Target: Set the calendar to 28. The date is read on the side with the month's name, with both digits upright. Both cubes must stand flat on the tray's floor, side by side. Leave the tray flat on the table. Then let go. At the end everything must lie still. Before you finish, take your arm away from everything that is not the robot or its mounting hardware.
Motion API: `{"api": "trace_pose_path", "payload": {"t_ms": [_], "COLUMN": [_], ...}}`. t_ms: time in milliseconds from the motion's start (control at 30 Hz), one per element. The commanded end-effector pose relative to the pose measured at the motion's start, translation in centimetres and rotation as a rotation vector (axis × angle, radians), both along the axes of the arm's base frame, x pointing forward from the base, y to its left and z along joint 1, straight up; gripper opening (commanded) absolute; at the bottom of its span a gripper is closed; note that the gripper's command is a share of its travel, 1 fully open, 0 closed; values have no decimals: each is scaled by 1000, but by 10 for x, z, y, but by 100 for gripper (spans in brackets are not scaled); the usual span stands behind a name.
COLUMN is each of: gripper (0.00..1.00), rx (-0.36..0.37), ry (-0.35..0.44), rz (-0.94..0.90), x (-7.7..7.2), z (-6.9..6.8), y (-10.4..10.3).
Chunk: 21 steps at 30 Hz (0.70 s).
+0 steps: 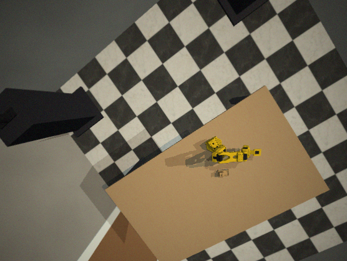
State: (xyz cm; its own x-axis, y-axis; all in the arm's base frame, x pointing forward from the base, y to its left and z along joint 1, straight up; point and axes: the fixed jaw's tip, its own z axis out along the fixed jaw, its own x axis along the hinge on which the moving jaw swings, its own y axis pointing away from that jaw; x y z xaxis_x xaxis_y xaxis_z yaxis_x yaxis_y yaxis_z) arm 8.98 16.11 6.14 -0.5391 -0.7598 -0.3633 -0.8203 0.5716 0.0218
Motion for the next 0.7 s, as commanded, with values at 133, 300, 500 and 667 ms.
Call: {"api": "trace_pose_path", "payload": {"t_ms": [133,300,500,667], "gripper": [0,0,0,0], "rx": [87,170,250,333], "ry": [-58,-113,-167,-223], "rz": [2,2,1,1], "x": [6,10,13,17], "z": [7,6,6,7], "y": [6,12,16,19]}}
